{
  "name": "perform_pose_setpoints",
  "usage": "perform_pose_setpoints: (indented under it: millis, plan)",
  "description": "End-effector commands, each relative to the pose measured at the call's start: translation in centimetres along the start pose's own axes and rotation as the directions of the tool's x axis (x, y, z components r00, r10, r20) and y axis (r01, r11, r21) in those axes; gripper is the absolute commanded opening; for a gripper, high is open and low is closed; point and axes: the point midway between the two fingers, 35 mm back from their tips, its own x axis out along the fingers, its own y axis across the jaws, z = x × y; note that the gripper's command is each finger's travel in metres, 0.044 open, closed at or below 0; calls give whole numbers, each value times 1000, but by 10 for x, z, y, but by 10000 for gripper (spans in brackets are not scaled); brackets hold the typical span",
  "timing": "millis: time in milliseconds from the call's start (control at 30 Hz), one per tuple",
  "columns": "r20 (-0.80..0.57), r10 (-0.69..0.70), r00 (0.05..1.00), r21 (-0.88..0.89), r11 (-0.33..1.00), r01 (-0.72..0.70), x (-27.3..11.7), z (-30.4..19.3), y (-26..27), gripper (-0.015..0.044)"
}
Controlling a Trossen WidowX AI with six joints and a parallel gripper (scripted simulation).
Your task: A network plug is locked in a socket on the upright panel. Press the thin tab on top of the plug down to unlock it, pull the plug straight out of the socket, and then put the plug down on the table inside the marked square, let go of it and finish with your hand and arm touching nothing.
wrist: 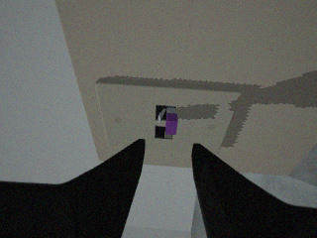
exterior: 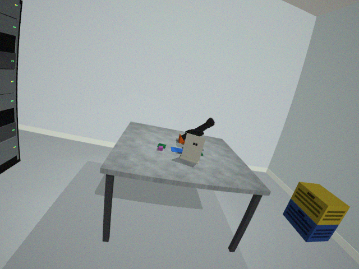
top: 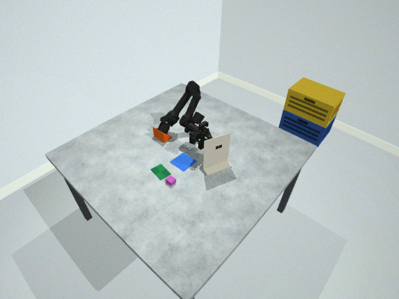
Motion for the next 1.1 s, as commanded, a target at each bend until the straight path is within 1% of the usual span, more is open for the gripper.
perform_pose_setpoints:
  millis: [0, 733, 1067]
  plan:
    - [-6, 2, 1000, -3, 1000, -2, 5, 0, 1, 156]
    - [-7, 3, 1000, -3, 1000, -3, 31, 9, 0, 156]
    - [-7, 3, 1000, -3, 1000, -3, 31, 9, 0, 89]
